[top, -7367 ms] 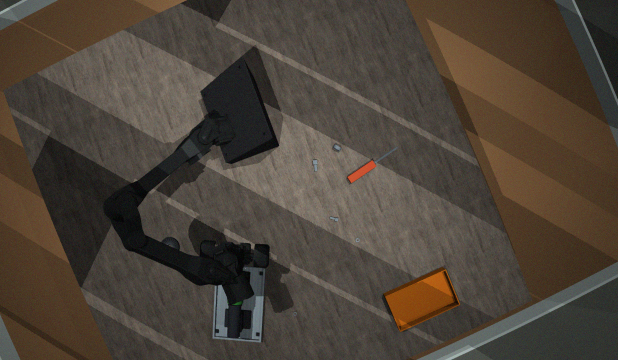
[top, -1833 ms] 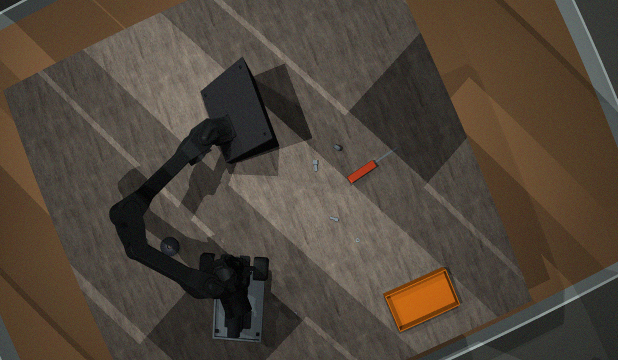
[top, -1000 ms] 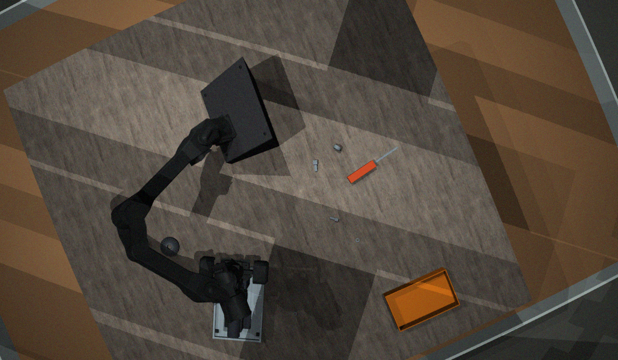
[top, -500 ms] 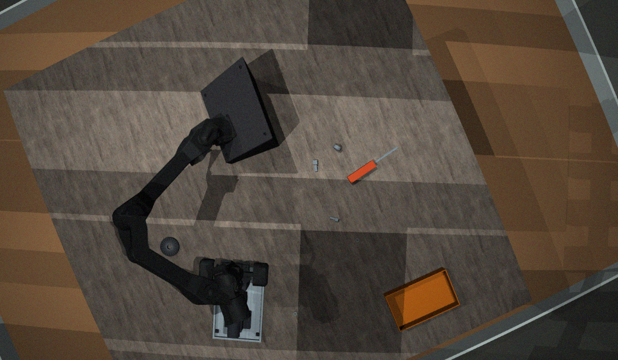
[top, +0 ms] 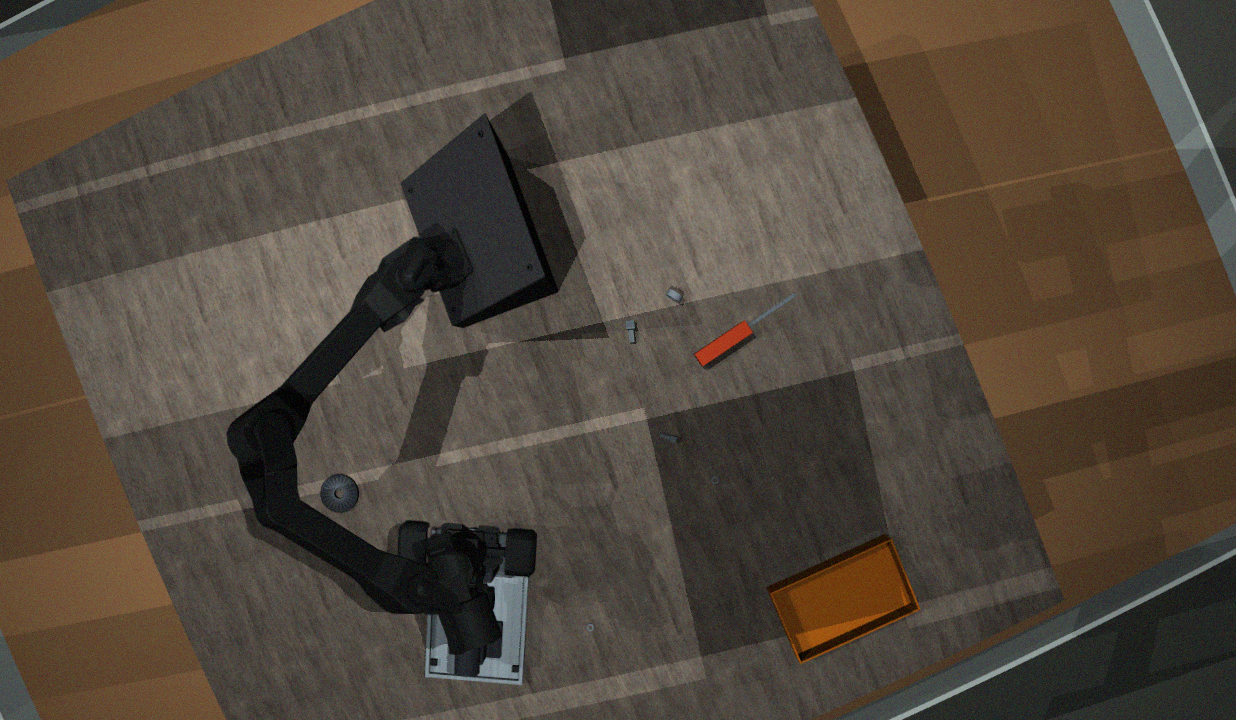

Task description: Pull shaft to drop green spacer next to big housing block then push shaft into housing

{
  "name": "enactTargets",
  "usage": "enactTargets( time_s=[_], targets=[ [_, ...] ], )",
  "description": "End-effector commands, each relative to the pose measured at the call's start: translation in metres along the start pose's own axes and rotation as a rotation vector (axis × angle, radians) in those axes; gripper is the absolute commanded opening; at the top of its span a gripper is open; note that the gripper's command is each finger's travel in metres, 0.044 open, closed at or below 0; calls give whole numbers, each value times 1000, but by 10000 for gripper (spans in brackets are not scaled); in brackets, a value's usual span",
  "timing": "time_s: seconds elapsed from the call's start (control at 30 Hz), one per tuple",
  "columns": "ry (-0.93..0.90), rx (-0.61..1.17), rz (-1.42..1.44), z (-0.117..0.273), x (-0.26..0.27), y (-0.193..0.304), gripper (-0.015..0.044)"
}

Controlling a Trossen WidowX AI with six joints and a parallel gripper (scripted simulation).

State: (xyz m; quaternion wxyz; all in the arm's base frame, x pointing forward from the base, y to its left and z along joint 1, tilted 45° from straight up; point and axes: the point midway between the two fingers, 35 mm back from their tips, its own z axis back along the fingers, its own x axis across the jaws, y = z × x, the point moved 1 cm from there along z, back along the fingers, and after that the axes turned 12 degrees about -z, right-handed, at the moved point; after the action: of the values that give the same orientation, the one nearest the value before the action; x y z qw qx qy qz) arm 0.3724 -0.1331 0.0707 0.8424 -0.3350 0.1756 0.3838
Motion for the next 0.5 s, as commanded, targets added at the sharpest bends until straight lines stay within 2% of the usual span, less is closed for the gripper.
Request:
enactTargets(
  time_s=[0.0,0.27,0.47],
  targets=[
    [1,-7,0,1,0,-4,0],
    [1,-7,-1,1,0,-4,0],
    [2,3,3,0,0,0,157]
  ],
)
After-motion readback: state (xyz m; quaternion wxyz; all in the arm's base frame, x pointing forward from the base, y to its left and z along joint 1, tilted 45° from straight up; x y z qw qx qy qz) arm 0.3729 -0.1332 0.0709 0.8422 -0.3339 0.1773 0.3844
